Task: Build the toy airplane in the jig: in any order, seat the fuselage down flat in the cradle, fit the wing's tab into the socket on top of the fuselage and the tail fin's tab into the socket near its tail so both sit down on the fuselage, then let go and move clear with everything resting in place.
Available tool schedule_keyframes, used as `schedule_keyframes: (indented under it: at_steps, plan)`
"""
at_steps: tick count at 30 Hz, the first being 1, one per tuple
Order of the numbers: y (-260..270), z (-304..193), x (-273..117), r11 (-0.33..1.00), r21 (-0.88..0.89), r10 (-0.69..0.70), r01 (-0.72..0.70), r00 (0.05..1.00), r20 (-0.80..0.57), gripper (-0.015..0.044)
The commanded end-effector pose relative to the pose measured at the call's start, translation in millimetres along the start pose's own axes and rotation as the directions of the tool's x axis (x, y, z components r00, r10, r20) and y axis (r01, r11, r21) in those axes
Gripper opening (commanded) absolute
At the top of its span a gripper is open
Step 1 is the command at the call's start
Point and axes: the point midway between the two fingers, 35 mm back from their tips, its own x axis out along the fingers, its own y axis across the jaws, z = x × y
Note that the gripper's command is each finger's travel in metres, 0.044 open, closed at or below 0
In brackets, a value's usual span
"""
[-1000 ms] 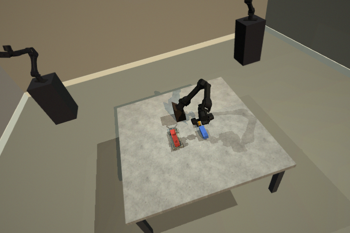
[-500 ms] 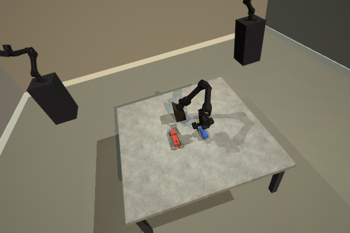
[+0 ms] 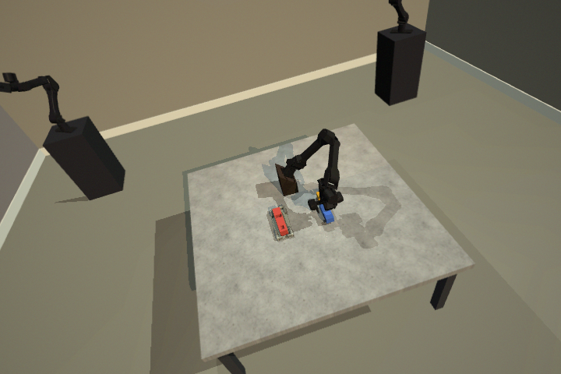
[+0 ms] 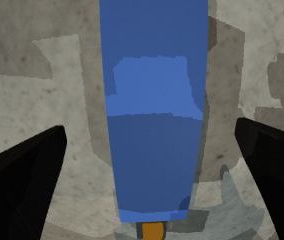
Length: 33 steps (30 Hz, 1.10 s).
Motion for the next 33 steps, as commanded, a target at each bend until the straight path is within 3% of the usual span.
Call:
schedule_keyframes:
  at_steps: [1, 12, 21, 28, 33]
  plan:
    - [-1, -1, 7, 1.000, 0.009, -0.001, 0.001, 1.000, -0.002, 0.0440]
    - [-1, -2, 22, 1.000, 0.009, 0.001, -0.001, 1.000, -0.002, 0.0440]
    - [-1, -2, 22, 1.000, 0.009, 0.001, -0.001, 1.000, -0.002, 0.0204]
    - [-1, -2, 22, 1.000, 0.009, 0.001, -0.001, 1.000, -0.002, 0.0157]
    - [-1, -1, 19, 1.000, 0.006, -0.001, 0.001, 1.000, -0.004, 0.0026]
